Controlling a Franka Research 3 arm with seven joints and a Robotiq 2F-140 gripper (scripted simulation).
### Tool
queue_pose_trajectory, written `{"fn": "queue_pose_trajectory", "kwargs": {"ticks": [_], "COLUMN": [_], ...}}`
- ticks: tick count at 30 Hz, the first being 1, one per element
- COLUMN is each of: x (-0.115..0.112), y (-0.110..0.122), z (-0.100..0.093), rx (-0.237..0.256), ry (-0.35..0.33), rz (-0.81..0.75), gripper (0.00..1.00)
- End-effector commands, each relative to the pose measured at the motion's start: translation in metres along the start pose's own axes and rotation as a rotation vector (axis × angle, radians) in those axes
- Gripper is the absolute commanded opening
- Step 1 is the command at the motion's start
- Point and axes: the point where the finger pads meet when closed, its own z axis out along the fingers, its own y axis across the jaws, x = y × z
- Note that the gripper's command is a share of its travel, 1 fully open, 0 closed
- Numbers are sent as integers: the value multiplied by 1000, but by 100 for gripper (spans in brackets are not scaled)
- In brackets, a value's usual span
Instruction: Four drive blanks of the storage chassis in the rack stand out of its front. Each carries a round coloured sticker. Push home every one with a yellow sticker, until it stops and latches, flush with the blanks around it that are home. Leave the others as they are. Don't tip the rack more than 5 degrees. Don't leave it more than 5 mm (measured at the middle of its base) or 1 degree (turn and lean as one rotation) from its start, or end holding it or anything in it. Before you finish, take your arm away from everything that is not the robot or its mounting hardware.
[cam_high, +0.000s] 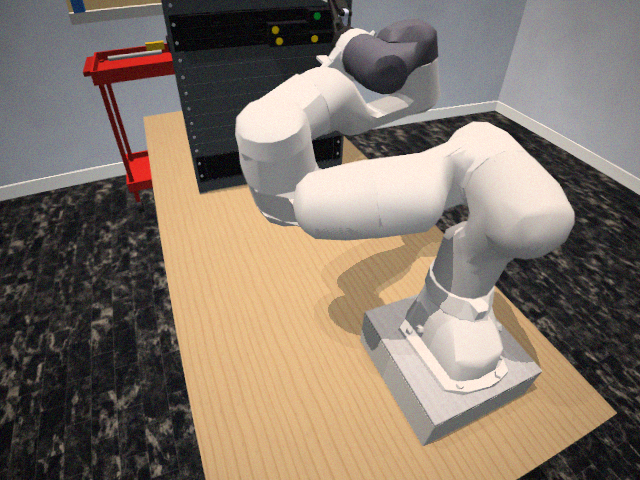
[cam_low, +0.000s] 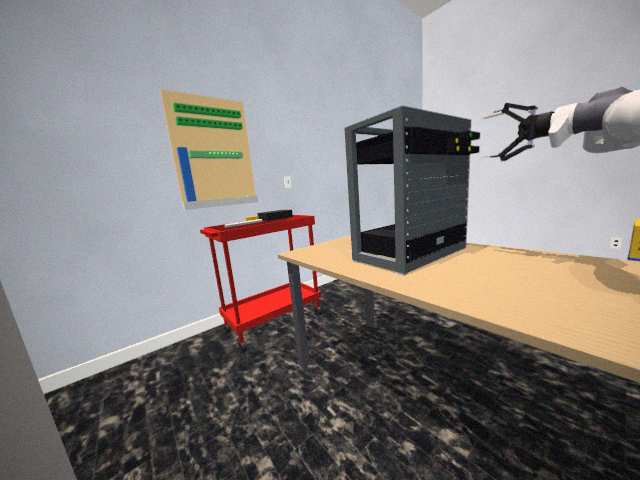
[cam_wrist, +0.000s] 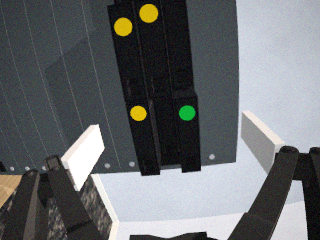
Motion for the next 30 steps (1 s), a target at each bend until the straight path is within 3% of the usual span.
{"fn": "queue_pose_trajectory", "kwargs": {"ticks": [1, 7, 30], "x": [6, -4, -4], "y": [2, 4, 4], "z": [-3, -3, -3], "rx": [2, 2, 2], "ry": [42, 42, 42], "rz": [-15, -15, -15], "gripper": [100, 100, 100]}}
